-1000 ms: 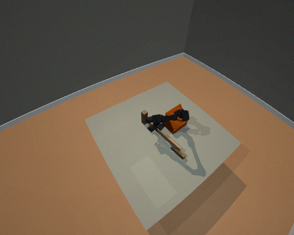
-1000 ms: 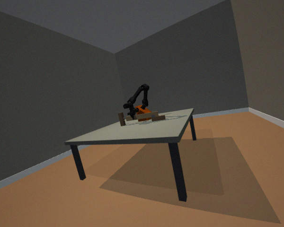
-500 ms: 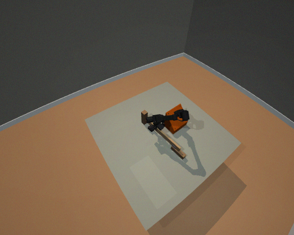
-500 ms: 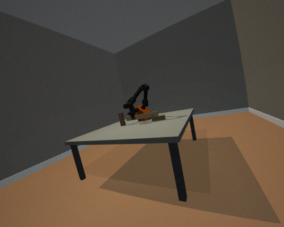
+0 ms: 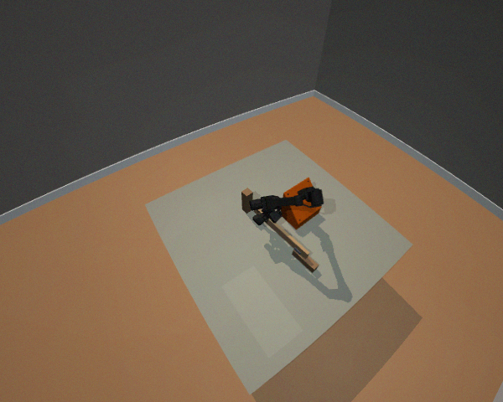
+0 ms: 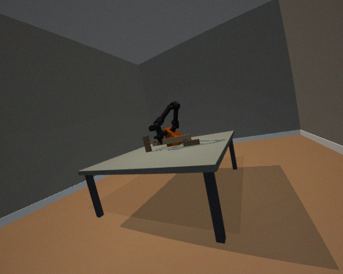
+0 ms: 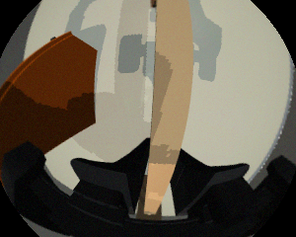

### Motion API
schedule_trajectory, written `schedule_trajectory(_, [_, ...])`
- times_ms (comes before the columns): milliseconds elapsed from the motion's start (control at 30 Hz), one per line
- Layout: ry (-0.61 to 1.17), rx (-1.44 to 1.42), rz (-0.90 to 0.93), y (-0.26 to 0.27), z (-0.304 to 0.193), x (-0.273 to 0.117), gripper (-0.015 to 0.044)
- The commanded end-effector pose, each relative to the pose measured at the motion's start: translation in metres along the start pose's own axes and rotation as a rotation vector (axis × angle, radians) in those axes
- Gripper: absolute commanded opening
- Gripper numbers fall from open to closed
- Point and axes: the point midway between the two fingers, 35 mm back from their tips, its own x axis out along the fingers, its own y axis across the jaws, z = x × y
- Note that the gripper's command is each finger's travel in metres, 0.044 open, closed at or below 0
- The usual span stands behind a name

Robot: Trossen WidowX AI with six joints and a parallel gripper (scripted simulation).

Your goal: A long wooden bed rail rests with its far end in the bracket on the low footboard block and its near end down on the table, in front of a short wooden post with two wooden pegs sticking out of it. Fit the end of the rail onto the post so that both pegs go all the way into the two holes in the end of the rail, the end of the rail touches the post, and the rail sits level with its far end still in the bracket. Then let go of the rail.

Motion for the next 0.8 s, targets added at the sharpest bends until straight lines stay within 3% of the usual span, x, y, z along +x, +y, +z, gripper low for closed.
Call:
schedule_trajectory(0, [0.003,-0.004,-0.006,-0.0016,-0.0026,-0.0021,0.0])
schedule_trajectory(767, [0.003,-0.004,-0.006,-0.0032,-0.0092,-0.0039,0.0])
